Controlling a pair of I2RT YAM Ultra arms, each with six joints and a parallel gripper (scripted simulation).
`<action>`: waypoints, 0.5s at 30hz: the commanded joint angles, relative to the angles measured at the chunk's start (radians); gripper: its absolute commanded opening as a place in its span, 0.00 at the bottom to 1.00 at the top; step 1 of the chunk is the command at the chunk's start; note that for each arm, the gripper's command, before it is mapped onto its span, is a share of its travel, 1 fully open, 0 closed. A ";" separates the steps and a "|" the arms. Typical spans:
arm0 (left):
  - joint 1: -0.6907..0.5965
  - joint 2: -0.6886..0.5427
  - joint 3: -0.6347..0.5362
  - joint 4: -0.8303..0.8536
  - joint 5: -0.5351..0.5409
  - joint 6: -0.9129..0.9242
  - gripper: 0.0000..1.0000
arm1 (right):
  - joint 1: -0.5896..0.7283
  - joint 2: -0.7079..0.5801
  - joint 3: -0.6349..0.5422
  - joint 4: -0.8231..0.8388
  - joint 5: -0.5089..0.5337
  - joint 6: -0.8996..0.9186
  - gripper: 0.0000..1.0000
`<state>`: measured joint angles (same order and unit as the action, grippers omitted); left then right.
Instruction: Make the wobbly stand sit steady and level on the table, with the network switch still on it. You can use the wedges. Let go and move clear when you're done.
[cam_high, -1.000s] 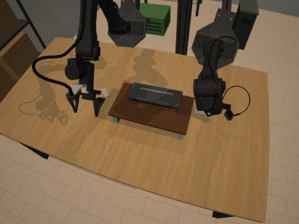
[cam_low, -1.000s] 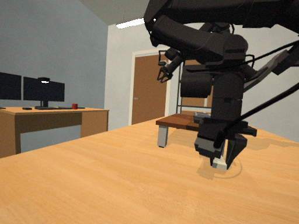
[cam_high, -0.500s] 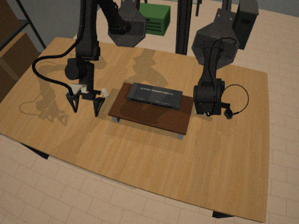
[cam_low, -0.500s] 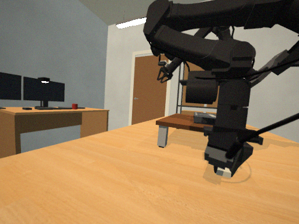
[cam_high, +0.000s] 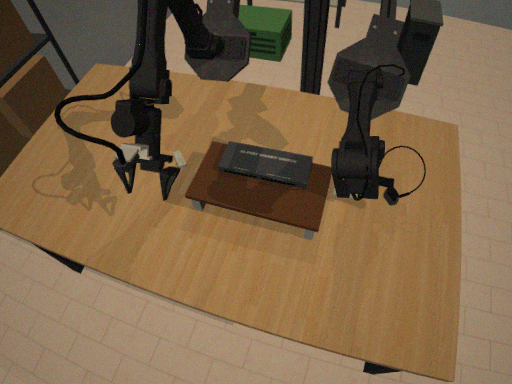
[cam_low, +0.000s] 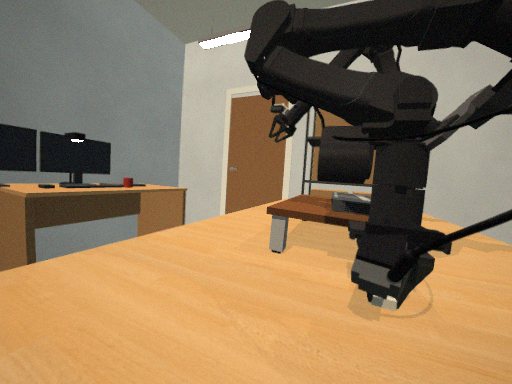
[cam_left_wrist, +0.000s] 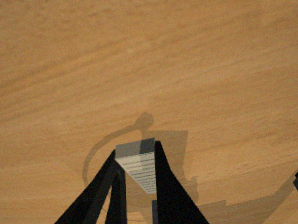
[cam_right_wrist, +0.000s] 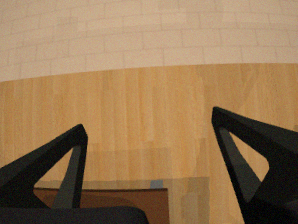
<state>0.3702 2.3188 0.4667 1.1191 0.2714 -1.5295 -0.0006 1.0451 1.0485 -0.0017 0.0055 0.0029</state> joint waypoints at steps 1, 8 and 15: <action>-0.008 0.022 0.020 -0.013 -0.017 -0.010 0.00 | -0.007 -0.020 0.017 -0.005 -0.010 -0.008 1.00; -0.006 0.034 0.018 -0.015 -0.016 -0.012 0.00 | -0.007 -0.020 0.017 -0.005 -0.010 -0.008 1.00; 0.007 0.042 0.005 -0.016 -0.018 -0.008 0.42 | -0.007 -0.020 0.017 -0.005 -0.010 -0.008 1.00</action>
<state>0.3660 2.3386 0.4839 1.1145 0.2718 -1.5330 -0.0006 1.0451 1.0485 -0.0017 0.0055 0.0029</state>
